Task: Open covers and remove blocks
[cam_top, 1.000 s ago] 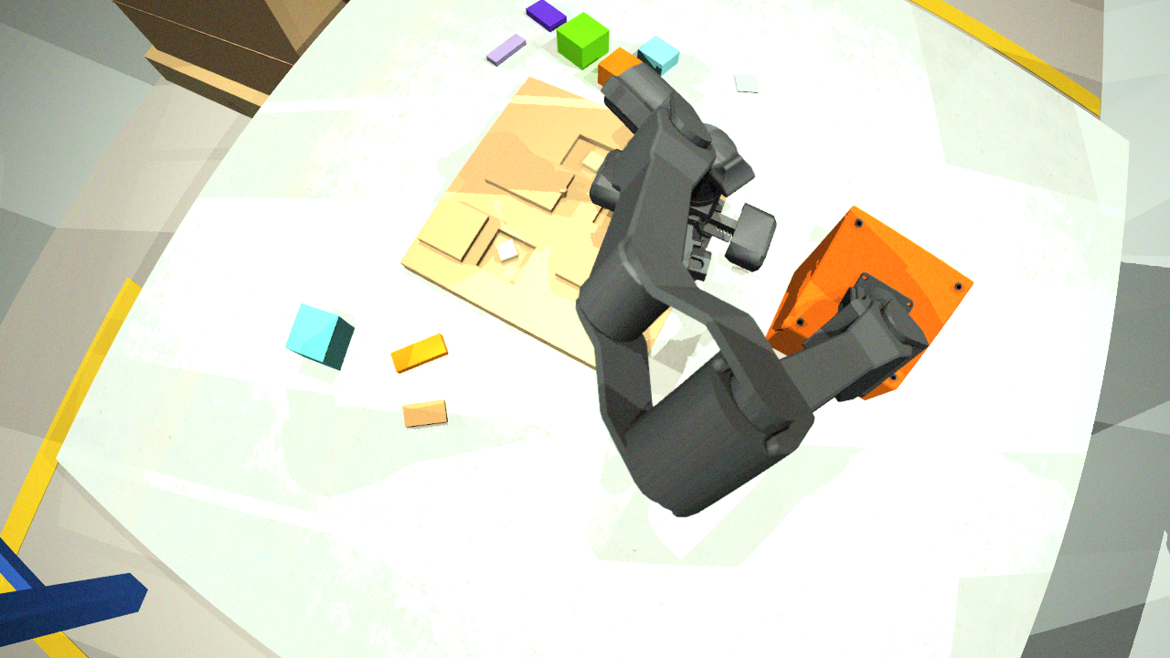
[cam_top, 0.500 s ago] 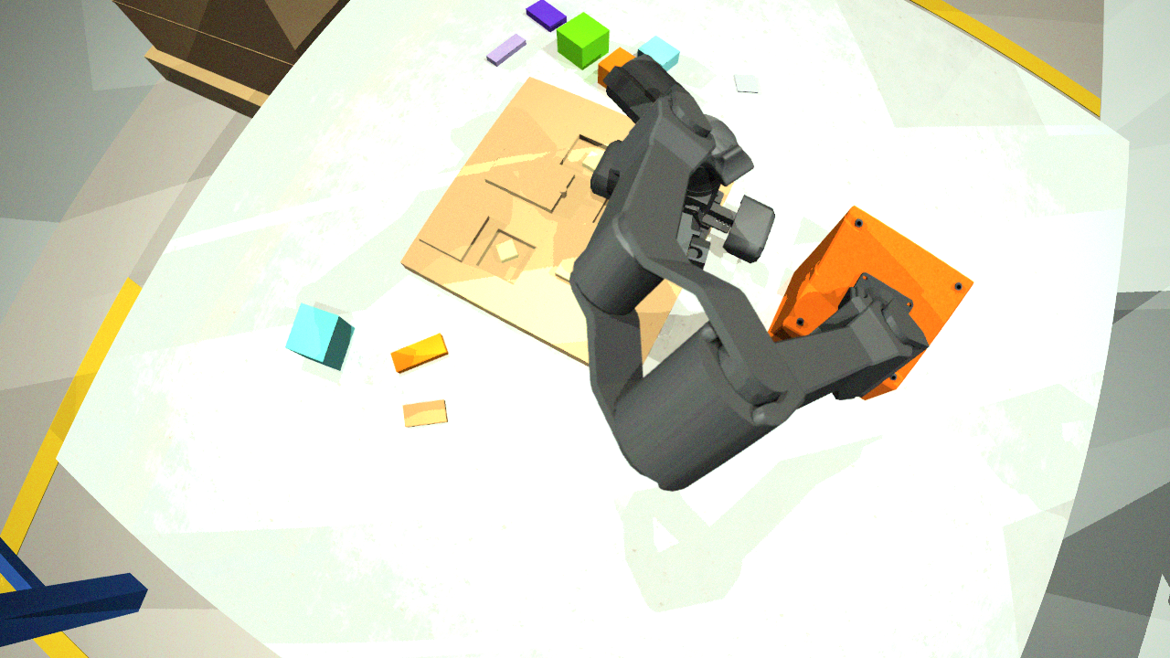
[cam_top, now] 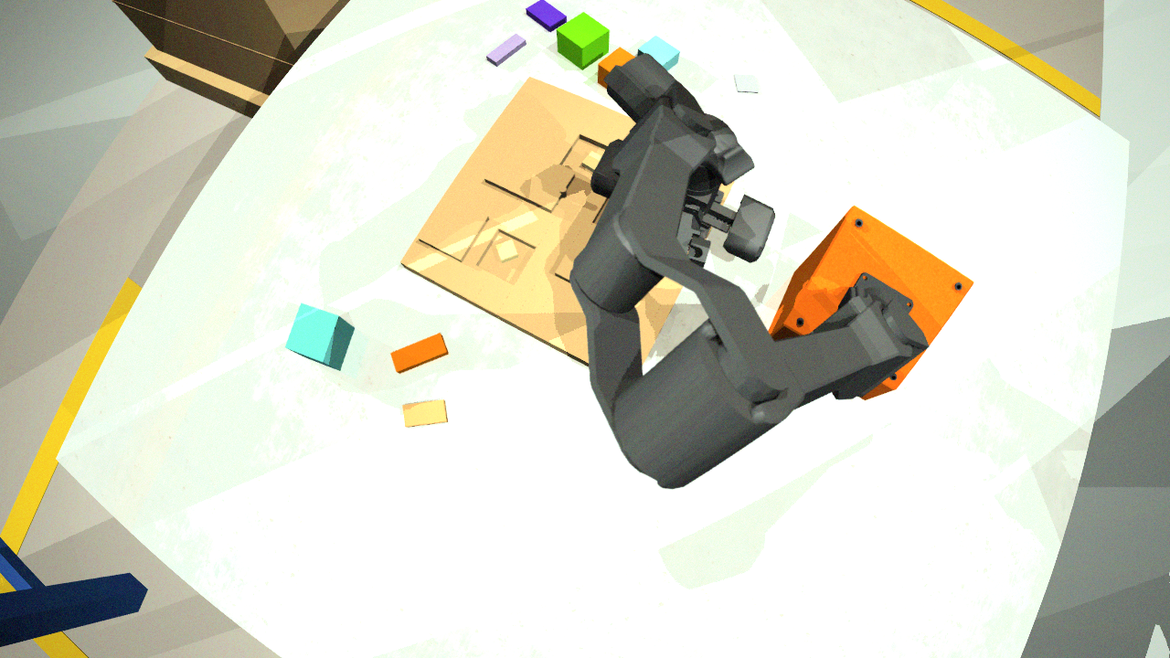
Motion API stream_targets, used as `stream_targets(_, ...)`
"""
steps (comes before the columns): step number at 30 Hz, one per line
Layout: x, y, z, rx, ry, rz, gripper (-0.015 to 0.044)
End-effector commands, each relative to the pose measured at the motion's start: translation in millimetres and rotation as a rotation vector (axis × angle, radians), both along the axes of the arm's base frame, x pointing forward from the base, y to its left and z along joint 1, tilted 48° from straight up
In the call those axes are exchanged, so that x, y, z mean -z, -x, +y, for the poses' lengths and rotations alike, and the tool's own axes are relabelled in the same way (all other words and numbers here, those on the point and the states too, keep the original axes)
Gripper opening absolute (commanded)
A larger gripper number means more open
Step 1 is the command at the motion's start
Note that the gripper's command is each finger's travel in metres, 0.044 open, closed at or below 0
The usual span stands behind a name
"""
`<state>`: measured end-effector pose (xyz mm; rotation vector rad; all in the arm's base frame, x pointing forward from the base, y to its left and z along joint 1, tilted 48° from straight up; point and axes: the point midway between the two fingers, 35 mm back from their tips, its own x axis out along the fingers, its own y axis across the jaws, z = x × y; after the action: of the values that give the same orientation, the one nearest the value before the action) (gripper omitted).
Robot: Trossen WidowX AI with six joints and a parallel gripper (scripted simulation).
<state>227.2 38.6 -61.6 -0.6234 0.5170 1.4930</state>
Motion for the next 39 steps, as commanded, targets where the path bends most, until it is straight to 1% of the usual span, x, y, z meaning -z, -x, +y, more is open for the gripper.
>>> stream_targets(1, 1, 0, 0, -0.006, 0.003, -0.001, 0.0000)
stream_targets(18, 1, 0, 0, -0.005, 0.003, -0.001, 0.0000)
stream_targets(29, -10, 0, -6, 0.000, 0.003, 0.005, 0.0000)
stream_targets(34, -17, -1, -15, 0.002, 0.003, 0.009, 0.0131)
stream_targets(35, -20, -1, -19, 0.002, 0.004, 0.009, 0.0144)
stream_targets(39, -33, -1, -33, 0.002, 0.006, 0.008, 0.0144)
